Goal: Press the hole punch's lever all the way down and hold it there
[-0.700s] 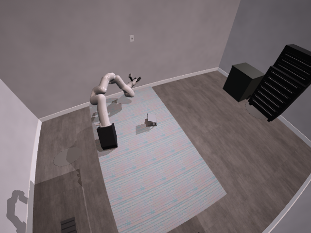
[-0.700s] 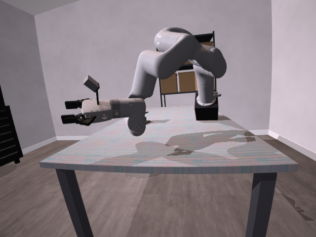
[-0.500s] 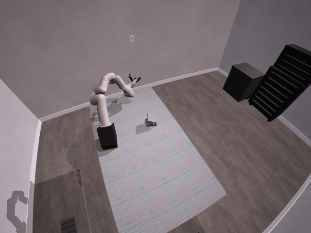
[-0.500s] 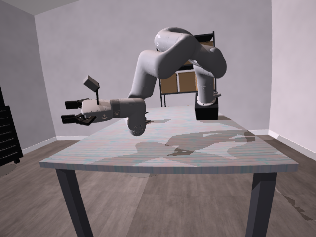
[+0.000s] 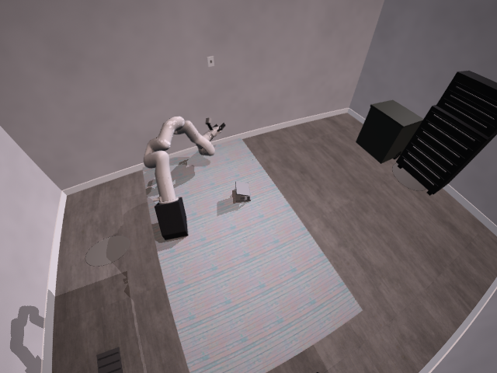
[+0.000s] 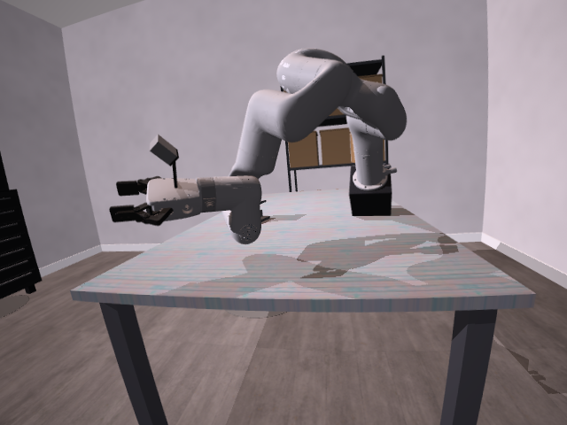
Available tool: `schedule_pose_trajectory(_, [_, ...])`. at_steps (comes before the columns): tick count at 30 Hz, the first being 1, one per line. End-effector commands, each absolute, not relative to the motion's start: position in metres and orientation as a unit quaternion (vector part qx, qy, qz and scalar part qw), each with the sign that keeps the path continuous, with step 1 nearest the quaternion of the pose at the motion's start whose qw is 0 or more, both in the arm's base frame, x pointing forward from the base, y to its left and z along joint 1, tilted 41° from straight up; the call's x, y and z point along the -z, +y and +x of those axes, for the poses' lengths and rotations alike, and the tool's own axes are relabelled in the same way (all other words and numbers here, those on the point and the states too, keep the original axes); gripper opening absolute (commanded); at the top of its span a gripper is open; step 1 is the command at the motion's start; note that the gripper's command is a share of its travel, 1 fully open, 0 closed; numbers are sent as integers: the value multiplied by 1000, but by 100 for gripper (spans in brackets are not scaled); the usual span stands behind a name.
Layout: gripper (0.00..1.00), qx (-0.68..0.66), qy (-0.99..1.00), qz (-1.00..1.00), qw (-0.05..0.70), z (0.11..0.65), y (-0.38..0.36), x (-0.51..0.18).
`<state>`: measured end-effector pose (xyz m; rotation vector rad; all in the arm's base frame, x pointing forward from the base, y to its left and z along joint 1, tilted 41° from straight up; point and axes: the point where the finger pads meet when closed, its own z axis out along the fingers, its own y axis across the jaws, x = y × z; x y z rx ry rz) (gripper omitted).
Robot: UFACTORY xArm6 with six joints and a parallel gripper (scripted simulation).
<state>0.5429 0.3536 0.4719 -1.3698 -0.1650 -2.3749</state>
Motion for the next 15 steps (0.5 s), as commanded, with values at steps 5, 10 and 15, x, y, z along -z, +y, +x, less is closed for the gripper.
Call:
schedule_pose_trajectory(5, [100,844,-66,-484,223,549,352,-474])
schedule_pose_trajectory(10, [100,826,-85,-480,282,561,351,-471])
schedule_pose_trajectory(15, [100,803,-104,-484,332,571,347,-464])
